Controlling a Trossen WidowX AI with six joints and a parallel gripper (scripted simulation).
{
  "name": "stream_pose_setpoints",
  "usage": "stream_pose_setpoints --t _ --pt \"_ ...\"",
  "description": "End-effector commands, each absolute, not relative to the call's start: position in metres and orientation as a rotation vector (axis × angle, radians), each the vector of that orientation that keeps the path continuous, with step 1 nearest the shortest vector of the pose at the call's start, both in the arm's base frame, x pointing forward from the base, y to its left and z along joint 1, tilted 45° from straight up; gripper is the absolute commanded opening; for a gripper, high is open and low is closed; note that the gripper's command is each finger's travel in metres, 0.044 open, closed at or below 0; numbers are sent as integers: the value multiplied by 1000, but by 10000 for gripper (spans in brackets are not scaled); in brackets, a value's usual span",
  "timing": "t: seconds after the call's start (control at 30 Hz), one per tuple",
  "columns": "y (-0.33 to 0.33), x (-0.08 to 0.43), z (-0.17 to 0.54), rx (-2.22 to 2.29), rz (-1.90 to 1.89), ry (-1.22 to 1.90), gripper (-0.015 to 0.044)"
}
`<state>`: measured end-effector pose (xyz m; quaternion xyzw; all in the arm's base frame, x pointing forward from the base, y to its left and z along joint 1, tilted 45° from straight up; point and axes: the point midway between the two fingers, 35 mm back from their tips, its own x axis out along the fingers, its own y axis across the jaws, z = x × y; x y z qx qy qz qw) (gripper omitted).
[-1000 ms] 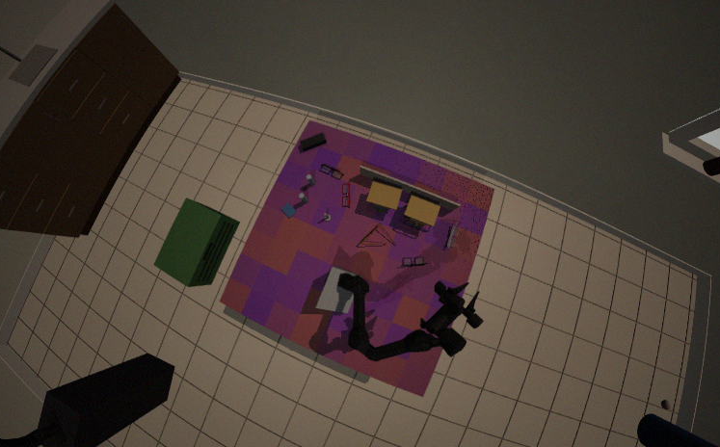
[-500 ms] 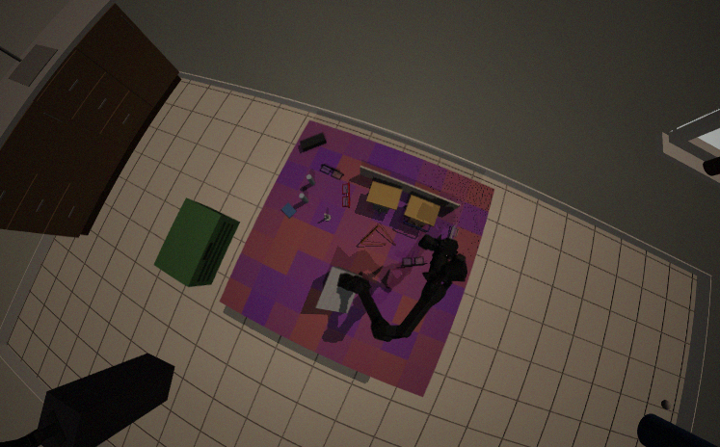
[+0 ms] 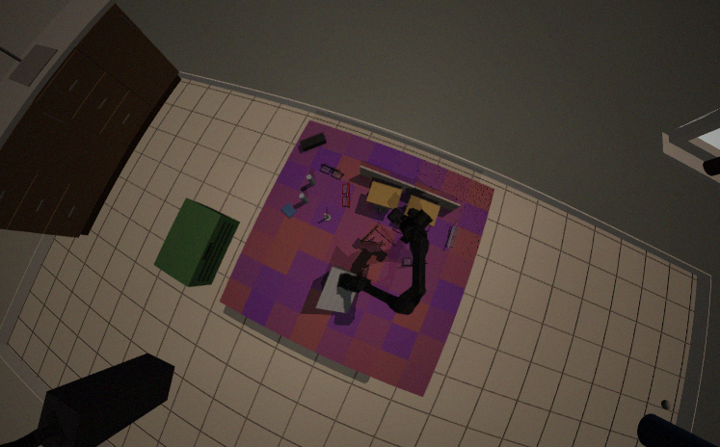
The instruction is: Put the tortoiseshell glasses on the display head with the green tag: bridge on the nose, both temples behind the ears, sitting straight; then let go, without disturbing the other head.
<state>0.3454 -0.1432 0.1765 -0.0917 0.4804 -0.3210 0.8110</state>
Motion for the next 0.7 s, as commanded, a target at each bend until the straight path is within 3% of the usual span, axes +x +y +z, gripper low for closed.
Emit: stream_pose_setpoints --t 0.0,0.23,0.53,0.63,0.67 --pt "-133 339 106 -134 -819 1171 200" --pt "-118 307 24 -140 -1036 1303 200" --pt "-116 296 18 -146 -1056 1311 200" --pt "-116 296 18 -146 -1056 1311 121" --pt "-116 296 18 -146 -1056 1311 120"
